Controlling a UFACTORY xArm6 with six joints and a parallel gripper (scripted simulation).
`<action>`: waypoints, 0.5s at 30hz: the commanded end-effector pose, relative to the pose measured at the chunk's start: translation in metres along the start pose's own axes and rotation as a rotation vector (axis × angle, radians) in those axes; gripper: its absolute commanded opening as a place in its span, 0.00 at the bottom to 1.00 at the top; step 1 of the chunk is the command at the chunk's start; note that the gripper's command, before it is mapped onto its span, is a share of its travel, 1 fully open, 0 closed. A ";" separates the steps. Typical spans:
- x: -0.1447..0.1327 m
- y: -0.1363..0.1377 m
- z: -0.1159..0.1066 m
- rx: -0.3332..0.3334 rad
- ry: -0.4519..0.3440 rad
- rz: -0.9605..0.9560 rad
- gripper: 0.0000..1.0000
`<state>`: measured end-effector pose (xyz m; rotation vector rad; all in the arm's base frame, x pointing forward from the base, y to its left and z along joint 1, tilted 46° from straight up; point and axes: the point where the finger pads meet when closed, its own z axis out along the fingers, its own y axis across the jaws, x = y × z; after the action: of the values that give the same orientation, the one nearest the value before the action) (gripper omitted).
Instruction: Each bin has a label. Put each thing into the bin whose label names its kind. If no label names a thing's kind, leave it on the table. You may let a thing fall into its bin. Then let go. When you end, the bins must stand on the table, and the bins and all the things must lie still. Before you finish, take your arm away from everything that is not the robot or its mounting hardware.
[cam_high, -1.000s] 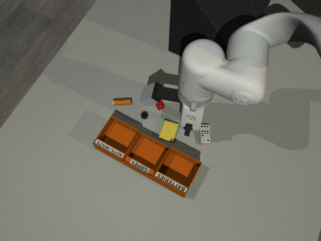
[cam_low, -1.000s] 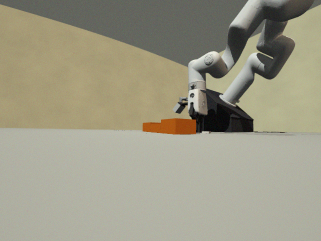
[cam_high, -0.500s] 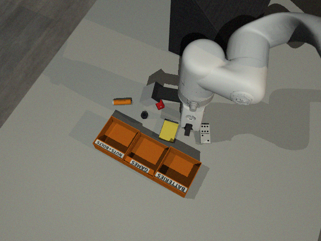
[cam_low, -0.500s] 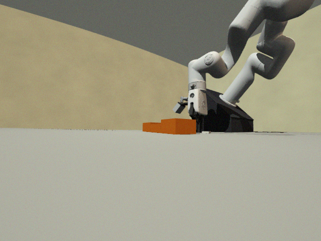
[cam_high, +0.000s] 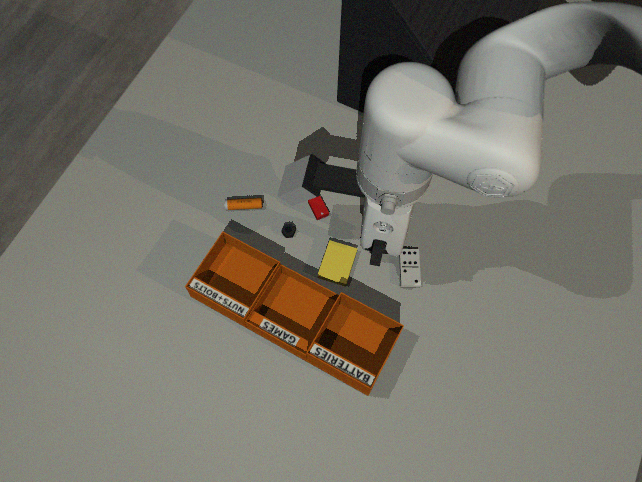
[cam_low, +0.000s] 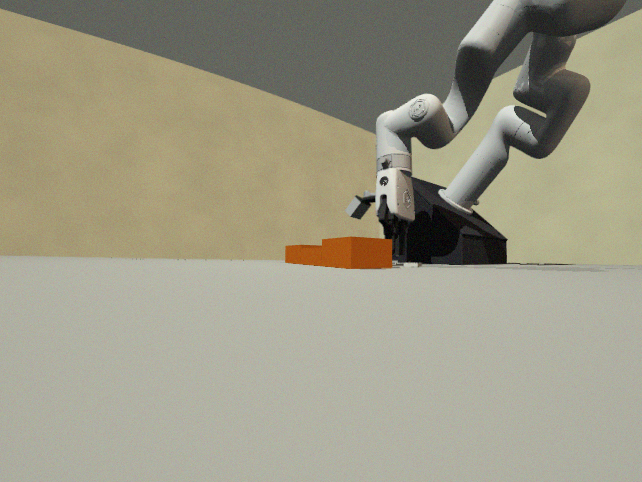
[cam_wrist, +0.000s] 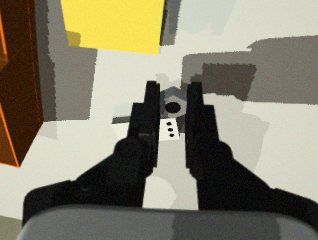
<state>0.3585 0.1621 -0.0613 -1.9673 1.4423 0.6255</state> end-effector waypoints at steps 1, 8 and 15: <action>0.000 -0.001 -0.021 0.001 0.000 0.000 0.00; 0.000 -0.001 -0.037 0.001 0.001 0.000 0.00; 0.000 -0.001 -0.041 0.001 0.001 0.000 0.00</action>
<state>0.3594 0.1356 -0.0352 -1.9673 1.4423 0.6249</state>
